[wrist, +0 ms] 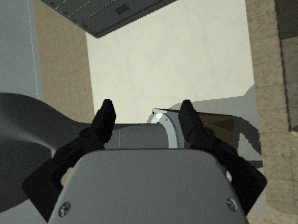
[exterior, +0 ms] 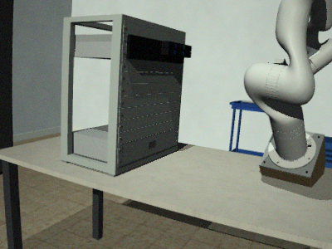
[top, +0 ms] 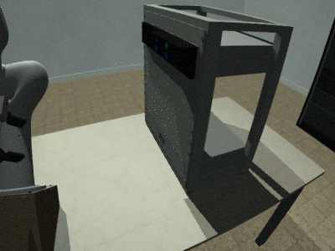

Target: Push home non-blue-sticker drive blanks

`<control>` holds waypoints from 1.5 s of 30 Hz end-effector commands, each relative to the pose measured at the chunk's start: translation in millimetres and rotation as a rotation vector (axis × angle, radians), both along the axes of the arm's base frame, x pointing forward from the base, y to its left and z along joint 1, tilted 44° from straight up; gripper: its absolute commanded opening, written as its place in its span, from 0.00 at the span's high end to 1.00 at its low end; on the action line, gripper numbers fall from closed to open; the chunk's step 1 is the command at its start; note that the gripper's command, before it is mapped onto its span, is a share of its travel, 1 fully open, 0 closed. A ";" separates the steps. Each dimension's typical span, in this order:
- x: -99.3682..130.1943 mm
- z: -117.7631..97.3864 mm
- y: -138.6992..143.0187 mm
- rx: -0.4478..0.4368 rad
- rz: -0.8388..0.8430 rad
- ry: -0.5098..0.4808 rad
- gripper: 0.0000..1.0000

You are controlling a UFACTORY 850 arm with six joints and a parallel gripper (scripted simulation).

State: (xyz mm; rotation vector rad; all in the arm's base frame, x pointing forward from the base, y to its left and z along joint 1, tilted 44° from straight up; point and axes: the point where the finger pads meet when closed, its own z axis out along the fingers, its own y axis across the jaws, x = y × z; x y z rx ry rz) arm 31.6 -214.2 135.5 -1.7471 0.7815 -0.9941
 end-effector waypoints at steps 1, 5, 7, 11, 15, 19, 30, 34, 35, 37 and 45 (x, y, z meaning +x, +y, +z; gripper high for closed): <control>-0.3 0.0 -0.7 -0.001 0.000 0.001 0.00; -0.3 0.0 -0.7 -0.001 0.000 0.001 0.00; -0.3 0.0 -0.7 -0.001 0.000 0.001 0.00; -0.3 0.0 -0.7 -0.001 0.000 0.001 0.00; -0.3 0.0 -0.7 -0.001 0.000 0.001 0.00; -0.3 0.0 -0.7 -0.001 0.000 0.001 0.00; -0.3 0.0 -0.7 -0.001 0.000 0.001 0.00; -0.2 0.1 -0.7 -0.002 0.000 0.000 0.00; -0.1 0.2 -0.8 -0.003 0.000 0.000 0.00; 0.3 0.6 -1.0 -0.005 -0.001 -0.002 0.00; 5.0 4.8 -3.1 -0.035 -0.006 -0.022 0.00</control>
